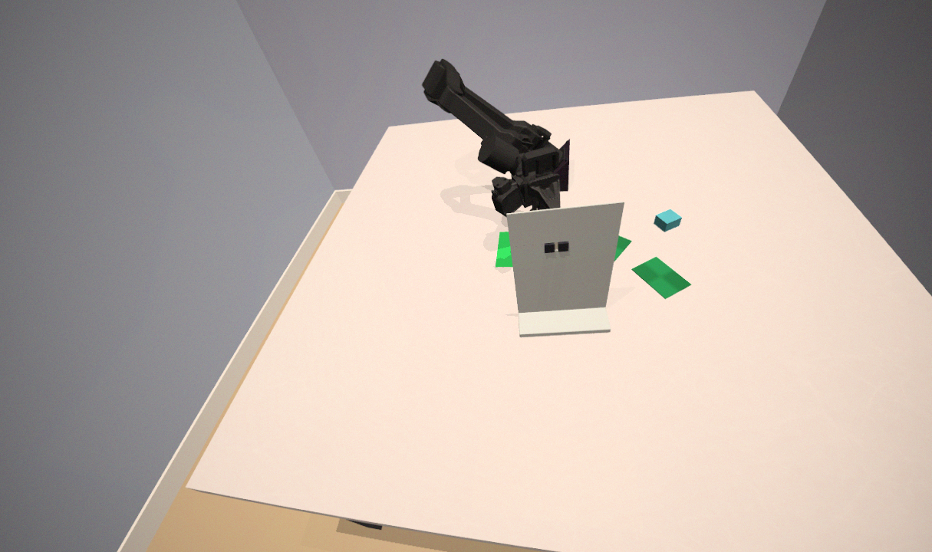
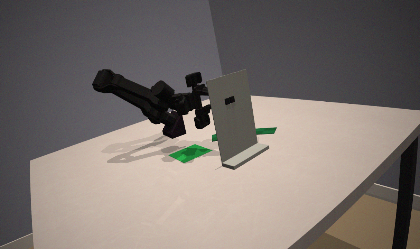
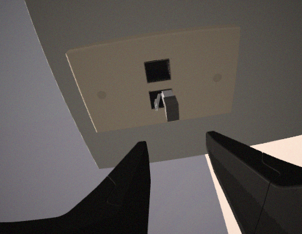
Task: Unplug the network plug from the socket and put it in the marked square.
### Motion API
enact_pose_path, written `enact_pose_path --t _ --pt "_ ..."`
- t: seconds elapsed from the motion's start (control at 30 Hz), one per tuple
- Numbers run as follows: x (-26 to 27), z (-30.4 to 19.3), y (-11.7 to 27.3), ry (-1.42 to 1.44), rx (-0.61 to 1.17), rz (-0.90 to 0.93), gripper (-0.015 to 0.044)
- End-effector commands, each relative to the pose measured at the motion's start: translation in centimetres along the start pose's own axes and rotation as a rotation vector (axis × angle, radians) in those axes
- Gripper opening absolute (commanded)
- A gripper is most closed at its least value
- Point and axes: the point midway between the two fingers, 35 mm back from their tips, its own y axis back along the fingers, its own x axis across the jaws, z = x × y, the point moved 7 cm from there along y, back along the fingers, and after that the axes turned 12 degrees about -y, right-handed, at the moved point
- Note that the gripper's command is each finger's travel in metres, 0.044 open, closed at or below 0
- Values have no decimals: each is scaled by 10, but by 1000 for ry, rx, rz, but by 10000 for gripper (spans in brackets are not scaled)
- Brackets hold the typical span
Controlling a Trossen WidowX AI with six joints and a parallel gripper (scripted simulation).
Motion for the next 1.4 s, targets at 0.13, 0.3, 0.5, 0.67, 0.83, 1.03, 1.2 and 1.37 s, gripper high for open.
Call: enact_pose_path --t 0.13,0.3,0.5,0.67,0.83,1.03,1.2,1.37 --pt "1 3 -13 4 4 4 156" --pt "2 5 -20 4 4 4 156" --pt "2 7 -29 4 3 5 156" --pt "2 9 -37 4 3 5 156" --pt "2 10 -40 4 3 5 130" --pt "2 10 -40 4 3 5 70" --pt "2 10 -40 4 3 5 37" --pt "2 10 -40 4 3 5 4"
